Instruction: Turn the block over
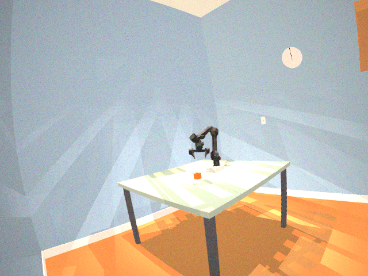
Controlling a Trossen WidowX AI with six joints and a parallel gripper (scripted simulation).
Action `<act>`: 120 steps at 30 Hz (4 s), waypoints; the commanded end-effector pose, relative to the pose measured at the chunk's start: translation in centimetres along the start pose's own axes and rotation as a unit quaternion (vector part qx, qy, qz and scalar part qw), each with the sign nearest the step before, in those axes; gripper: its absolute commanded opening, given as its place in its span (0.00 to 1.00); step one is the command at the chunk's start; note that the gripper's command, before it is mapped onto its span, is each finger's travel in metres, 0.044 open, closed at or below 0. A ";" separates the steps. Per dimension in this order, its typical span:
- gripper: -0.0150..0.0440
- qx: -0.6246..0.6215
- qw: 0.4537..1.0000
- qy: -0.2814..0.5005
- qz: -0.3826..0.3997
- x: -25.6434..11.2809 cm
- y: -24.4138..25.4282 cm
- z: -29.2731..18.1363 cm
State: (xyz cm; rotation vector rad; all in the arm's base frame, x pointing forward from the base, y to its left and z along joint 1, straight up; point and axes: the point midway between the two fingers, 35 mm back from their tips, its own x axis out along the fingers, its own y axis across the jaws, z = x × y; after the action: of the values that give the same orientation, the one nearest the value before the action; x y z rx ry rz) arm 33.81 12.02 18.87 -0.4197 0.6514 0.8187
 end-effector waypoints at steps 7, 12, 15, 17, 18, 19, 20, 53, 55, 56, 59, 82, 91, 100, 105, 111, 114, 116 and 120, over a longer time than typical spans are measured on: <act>1.00 0.403 0.830 0.363 -0.132 1.0 -3.5 -9.6; 1.00 0.403 0.830 0.363 -0.132 0.9 -3.5 -9.7; 1.00 0.403 0.830 0.363 -0.132 0.9 -3.5 -9.7; 1.00 0.403 0.830 0.363 -0.132 0.8 -3.4 -9.8; 1.00 0.403 0.830 0.363 -0.132 0.8 -3.4 -9.8; 1.00 0.403 0.830 0.363 -0.132 0.8 -3.4 -9.8; 1.00 0.403 0.830 0.363 -0.132 0.8 -3.4 -9.8; 1.00 0.403 0.830 0.363 -0.132 5.4 -2.9 -14.9; 1.00 0.403 0.830 0.363 -0.132 5.6 -2.8 -15.1; 1.00 0.403 0.830 0.363 -0.132 5.7 -2.8 -15.3; 1.00 0.403 0.830 0.363 -0.132 6.1 -2.8 -15.6; 0.52 0.403 0.830 0.363 -0.132 6.7 -2.7 -16.3; 0.42 0.403 0.830 0.363 -0.132 6.7 -2.7 -16.3; 0.25 0.403 0.830 0.363 -0.132 4.6 -2.9 -14.1; 0.25 0.403 0.830 0.363 -0.132 4.6 -2.9 -14.1; 0.25 0.397 0.843 0.334 -0.147 4.8 -2.9 -14.3; 0.25 0.392 0.851 0.313 -0.157 4.9 -3.0 -14.3; 0.25 0.389 0.856 0.300 -0.163 5.0 -3.0 -14.4; 0.25 0.384 0.865 0.272 -0.176 5.1 -2.9 -14.5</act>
State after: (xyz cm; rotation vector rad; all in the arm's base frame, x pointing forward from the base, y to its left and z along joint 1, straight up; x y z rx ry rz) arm 33.22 4.63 4.85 -0.0191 1.3832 0.0386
